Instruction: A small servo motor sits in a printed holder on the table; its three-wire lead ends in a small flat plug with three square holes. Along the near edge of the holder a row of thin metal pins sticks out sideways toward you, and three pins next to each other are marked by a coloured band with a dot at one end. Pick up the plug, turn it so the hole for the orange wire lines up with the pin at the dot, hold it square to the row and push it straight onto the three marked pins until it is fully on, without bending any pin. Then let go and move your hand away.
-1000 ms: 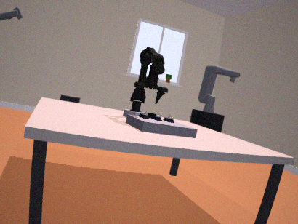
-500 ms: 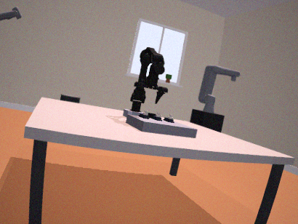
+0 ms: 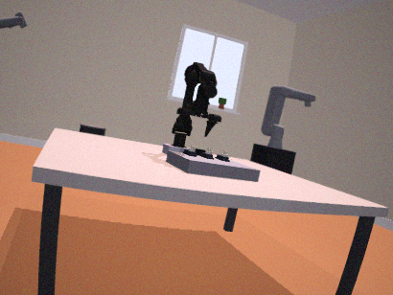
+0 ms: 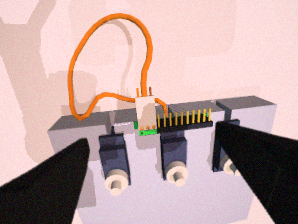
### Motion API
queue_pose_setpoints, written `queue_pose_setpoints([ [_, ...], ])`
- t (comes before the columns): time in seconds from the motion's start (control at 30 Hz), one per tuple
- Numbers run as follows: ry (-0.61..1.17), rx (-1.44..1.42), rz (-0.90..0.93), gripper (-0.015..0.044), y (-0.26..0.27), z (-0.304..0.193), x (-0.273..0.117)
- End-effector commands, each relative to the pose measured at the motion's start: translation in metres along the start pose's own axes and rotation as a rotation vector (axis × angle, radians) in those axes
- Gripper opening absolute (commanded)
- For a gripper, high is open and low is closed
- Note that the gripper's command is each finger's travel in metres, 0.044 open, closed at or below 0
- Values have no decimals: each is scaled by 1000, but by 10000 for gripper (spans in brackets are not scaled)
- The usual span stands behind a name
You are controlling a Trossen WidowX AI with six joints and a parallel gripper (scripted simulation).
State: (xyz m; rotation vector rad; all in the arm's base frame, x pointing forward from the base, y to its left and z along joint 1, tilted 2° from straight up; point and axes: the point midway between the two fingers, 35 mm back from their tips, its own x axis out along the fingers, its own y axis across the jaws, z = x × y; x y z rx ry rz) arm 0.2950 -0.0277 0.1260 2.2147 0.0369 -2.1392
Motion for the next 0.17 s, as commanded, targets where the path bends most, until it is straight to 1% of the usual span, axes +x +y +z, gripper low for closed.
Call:
queue_pose_setpoints([
  [0.0, -2, 3, 2, 440, 0, 0, 0],
  [0.13, -2, 3, 2, 440, 0, 0, 0],
])
